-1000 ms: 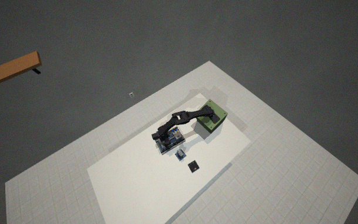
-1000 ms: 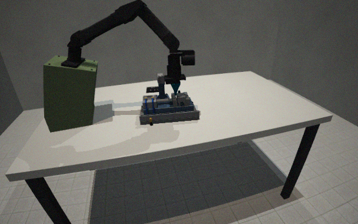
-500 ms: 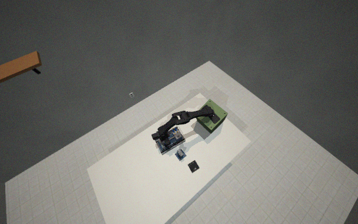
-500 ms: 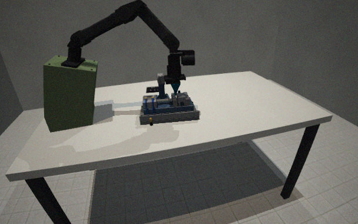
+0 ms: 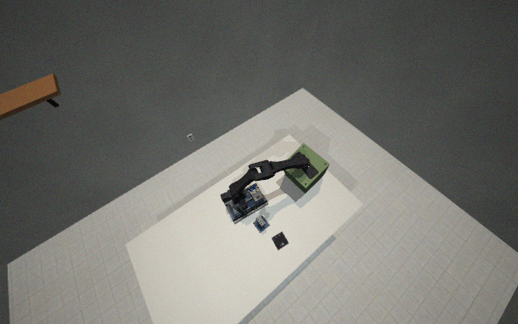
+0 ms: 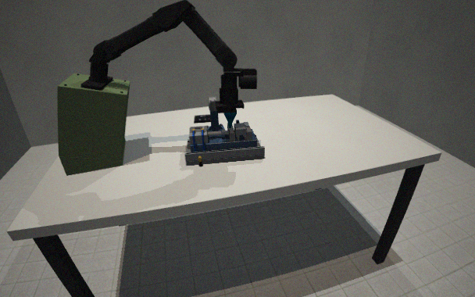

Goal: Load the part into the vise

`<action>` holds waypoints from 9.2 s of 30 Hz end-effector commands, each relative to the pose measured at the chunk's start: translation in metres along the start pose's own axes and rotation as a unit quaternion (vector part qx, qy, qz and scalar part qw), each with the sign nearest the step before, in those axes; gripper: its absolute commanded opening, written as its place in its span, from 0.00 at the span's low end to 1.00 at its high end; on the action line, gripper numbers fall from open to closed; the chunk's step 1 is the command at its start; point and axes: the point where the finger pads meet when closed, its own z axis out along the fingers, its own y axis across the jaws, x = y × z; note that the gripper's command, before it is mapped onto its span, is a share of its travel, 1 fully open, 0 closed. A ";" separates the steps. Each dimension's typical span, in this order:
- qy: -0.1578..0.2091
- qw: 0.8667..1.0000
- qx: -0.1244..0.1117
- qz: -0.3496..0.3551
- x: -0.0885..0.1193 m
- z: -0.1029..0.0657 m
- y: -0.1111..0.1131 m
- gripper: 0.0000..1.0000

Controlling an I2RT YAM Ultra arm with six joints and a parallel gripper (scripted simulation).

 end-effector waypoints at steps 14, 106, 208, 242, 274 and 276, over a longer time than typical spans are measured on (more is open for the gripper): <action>-0.001 0.999 0.032 0.000 0.001 -0.023 -0.018 0.00; -0.002 1.000 0.023 0.001 0.001 -0.016 -0.021 0.00; -0.003 1.000 0.022 -0.002 -0.003 -0.007 -0.023 0.00; -0.004 1.000 0.020 -0.001 -0.003 -0.005 -0.029 0.00; -0.002 0.999 0.035 -0.003 -0.002 -0.008 -0.041 0.00; -0.002 0.999 0.034 -0.003 -0.002 -0.008 -0.041 0.00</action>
